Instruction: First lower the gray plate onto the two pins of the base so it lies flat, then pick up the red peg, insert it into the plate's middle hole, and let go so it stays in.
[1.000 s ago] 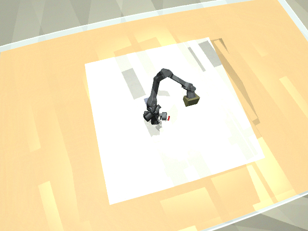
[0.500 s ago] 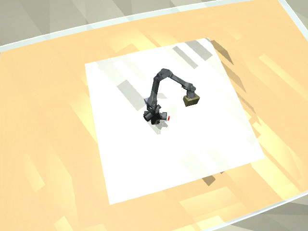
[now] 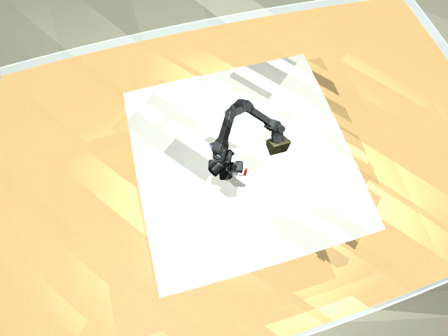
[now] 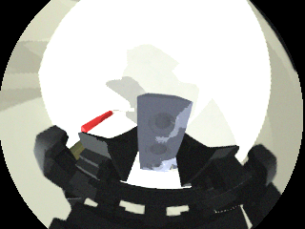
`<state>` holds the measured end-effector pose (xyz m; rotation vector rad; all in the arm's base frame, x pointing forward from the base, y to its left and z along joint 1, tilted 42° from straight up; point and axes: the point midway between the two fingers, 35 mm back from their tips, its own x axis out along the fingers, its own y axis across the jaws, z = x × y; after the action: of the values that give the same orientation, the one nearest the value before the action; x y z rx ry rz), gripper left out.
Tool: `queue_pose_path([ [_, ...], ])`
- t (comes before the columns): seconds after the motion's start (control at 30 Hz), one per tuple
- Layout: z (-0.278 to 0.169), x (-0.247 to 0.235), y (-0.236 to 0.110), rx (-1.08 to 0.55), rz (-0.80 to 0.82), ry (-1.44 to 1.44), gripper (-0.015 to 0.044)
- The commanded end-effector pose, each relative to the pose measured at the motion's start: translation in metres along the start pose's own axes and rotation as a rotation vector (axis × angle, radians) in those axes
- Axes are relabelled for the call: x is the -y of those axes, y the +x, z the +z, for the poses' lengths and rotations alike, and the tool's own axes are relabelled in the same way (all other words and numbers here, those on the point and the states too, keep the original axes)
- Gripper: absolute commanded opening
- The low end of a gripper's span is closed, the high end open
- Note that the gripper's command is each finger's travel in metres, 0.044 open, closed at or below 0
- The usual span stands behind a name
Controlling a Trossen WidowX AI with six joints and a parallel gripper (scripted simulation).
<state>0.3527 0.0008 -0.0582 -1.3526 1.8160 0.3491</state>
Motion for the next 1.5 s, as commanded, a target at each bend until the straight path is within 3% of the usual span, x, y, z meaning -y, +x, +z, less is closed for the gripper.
queue_pose_path([
  [0.0, 0.002, 0.001, -0.011, 0.007, 0.003, 0.006, 0.0000],
  [0.9, -0.001, -0.007, -0.096, 0.005, 0.005, 0.006, 0.0000],
  [1.47, -0.035, 0.018, -0.075, 0.018, 0.007, -0.110, 0.0000],
])
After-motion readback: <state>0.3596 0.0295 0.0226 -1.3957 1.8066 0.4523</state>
